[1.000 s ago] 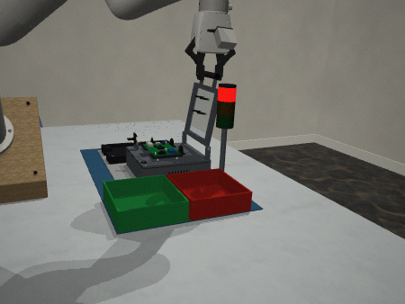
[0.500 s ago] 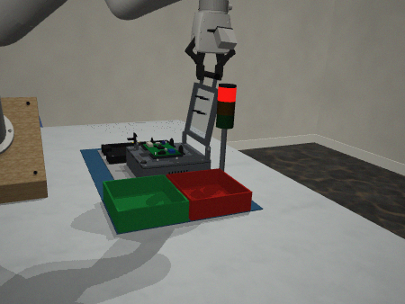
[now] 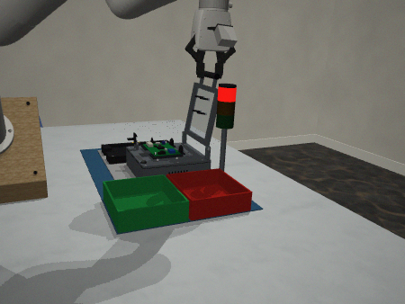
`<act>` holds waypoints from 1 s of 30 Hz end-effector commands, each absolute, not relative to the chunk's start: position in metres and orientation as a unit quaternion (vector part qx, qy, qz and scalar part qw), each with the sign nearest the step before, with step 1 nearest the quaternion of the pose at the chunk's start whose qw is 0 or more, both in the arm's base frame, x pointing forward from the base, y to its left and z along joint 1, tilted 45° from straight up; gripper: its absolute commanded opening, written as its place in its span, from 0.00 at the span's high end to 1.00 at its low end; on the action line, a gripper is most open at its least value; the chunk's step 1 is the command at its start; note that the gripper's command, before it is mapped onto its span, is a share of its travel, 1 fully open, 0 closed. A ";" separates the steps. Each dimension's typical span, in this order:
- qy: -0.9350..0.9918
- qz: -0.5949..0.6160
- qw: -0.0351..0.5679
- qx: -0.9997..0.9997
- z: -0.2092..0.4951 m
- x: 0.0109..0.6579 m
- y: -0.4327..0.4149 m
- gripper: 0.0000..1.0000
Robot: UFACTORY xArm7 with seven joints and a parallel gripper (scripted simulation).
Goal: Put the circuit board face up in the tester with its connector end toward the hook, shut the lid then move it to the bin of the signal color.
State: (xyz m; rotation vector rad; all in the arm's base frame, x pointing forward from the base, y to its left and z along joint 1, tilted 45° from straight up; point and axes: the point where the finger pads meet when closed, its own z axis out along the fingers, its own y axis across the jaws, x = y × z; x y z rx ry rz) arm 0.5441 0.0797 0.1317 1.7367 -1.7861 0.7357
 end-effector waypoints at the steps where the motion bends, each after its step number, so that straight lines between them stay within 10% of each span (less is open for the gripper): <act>1: -0.662 0.274 0.266 0.645 0.140 0.545 0.090 0.49; 20: -0.662 0.274 0.266 0.645 0.169 0.545 0.118 0.49; 21: -0.662 0.274 0.266 0.645 0.169 0.545 0.118 0.00; 30: -0.662 0.274 0.266 0.645 0.169 0.545 0.118 0.00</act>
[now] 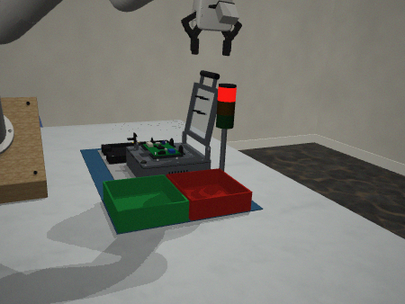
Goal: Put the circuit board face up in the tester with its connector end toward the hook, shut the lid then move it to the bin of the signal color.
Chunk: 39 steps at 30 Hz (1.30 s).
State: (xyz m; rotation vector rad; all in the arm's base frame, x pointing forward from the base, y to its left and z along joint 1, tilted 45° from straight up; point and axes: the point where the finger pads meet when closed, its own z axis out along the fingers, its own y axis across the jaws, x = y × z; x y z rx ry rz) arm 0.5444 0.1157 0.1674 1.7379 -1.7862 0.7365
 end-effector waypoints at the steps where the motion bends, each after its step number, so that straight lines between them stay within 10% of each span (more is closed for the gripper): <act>1: -0.662 0.274 0.266 0.645 0.169 0.545 0.118 0.00; 39: -0.662 0.274 0.266 0.645 0.167 0.412 0.120 0.00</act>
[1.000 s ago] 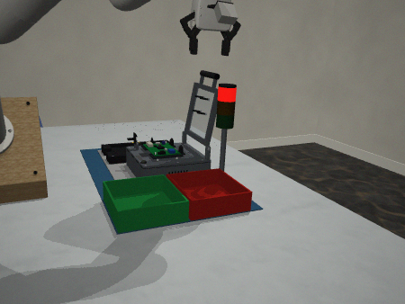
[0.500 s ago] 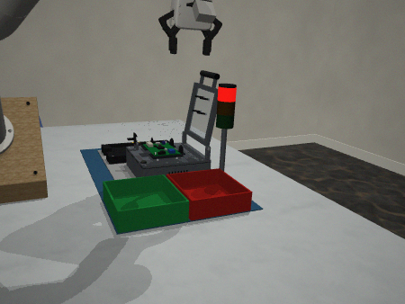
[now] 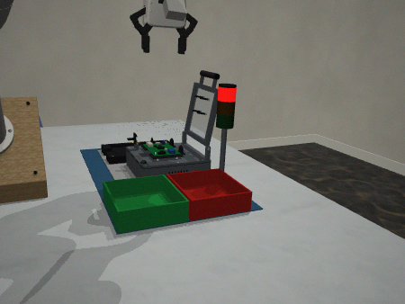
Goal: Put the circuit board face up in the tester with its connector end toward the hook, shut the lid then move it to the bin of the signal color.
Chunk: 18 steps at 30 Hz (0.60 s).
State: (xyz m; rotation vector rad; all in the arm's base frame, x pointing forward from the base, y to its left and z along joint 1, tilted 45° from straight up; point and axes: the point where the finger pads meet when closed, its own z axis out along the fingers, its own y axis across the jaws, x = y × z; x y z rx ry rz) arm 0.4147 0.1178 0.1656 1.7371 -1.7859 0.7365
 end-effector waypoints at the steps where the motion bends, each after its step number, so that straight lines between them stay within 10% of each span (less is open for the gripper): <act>1: -0.662 0.274 0.266 0.645 0.167 0.412 0.120 0.00; 18: -0.662 0.274 0.266 0.645 0.151 0.412 0.104 0.00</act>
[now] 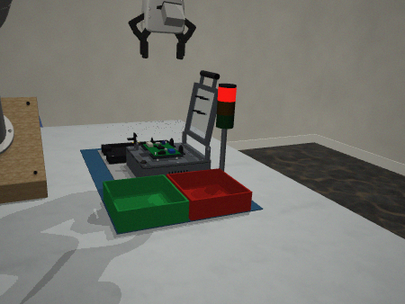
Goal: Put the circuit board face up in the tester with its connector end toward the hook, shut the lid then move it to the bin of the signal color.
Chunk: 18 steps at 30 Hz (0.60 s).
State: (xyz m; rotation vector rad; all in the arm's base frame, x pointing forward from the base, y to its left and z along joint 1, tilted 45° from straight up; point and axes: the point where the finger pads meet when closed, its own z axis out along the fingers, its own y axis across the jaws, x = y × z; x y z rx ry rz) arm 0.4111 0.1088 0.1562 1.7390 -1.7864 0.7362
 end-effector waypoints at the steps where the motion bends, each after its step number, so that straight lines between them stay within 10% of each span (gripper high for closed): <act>1: -0.662 0.274 0.266 0.645 0.148 0.412 0.101 0.00; 18: -0.662 0.274 0.266 0.645 0.083 0.412 0.036 0.00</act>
